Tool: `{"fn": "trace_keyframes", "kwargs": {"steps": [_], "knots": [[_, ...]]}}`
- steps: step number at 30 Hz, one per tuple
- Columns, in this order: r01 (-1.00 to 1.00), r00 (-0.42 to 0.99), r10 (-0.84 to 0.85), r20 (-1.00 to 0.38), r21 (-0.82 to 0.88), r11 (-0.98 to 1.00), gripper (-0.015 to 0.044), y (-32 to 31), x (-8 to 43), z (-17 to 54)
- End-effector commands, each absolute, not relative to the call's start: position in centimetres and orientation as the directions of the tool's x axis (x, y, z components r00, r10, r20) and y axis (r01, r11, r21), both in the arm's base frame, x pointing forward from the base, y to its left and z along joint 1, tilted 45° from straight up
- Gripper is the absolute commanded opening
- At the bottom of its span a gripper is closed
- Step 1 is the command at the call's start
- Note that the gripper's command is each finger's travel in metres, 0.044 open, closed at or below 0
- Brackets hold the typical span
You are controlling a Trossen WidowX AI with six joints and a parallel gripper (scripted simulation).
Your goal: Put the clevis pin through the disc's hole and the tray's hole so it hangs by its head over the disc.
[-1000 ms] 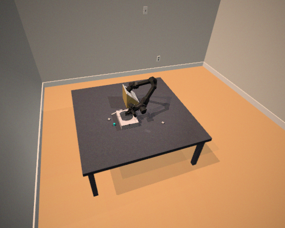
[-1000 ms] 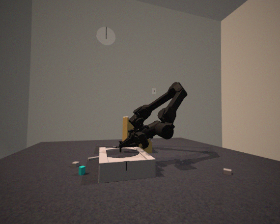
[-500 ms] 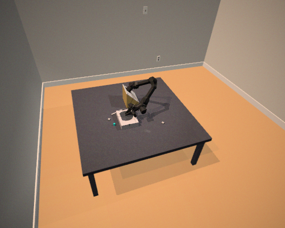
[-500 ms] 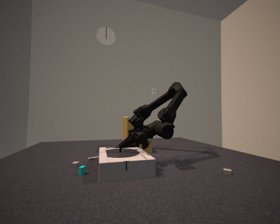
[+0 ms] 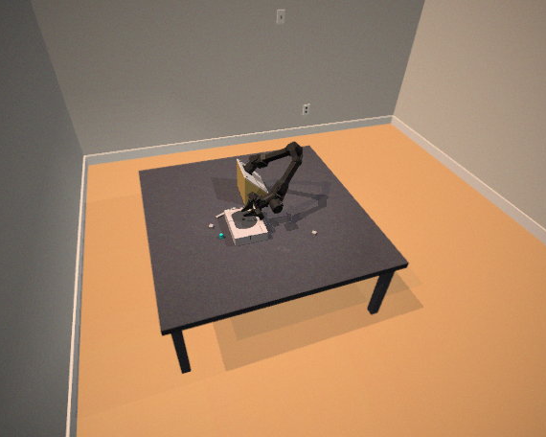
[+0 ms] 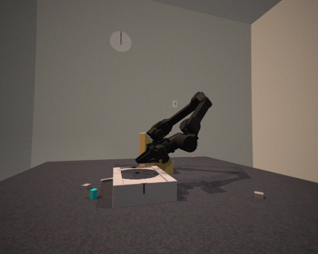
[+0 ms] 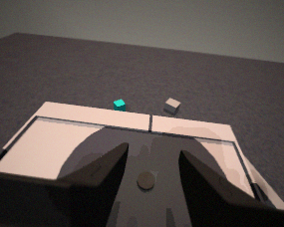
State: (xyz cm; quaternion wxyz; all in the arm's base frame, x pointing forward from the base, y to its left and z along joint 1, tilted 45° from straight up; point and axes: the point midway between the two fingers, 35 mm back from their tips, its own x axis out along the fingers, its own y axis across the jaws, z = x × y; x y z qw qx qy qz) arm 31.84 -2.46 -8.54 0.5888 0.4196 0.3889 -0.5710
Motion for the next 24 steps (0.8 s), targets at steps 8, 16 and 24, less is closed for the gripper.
{"fn": "trace_keyframes", "kwargs": {"steps": [8,16,24], "knots": [[0.998,0.055,-0.343,-0.938,0.060,-0.004,0.0440,0.9,31.1,0.7],[0.998,0.055,-0.343,-0.938,0.060,-0.004,0.0440,0.9,31.1,0.7],[0.998,0.055,-0.343,-0.938,0.060,-0.004,0.0440,0.9,31.1,0.7]]}}
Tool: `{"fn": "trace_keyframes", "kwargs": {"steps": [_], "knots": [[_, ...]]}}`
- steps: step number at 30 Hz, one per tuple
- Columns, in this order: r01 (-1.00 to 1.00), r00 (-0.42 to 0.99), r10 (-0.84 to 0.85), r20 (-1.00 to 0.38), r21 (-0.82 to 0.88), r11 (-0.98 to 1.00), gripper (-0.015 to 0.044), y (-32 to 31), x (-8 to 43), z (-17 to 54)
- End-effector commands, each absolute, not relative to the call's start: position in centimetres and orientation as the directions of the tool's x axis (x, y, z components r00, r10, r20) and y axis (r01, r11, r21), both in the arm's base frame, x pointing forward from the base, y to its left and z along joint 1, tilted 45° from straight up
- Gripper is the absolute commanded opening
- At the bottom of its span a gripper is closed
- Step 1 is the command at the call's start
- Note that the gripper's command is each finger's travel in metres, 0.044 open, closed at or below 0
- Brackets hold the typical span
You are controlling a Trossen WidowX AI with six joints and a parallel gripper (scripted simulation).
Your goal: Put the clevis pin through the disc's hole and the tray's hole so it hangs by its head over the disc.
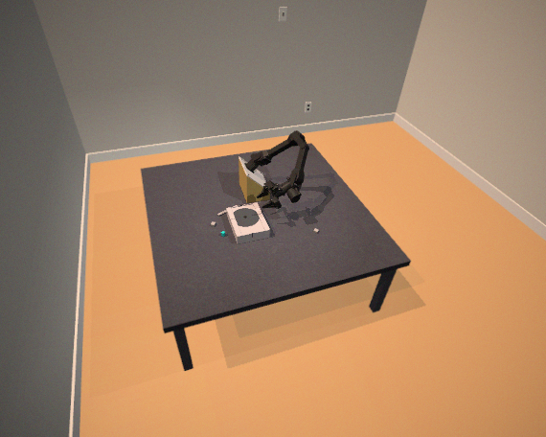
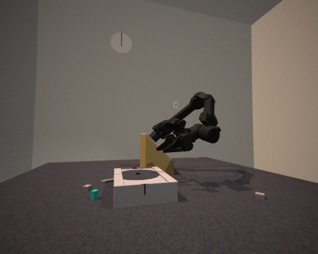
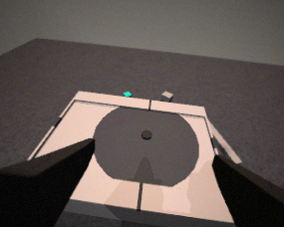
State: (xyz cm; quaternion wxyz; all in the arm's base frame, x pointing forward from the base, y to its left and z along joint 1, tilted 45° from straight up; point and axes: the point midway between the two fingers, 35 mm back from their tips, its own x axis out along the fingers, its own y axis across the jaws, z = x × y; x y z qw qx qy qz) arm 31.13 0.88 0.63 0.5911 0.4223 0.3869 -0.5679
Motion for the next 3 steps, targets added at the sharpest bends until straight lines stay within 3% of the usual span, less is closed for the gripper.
{"fn": "trace_keyframes", "kwargs": {"steps": [1,3], "knots": [[0.998,0.055,-0.343,-0.938,0.060,-0.004,0.0440,0.92,31.10,0.67],[0.998,0.055,-0.343,-0.938,0.060,-0.004,0.0440,0.92,31.10,0.67]]}}
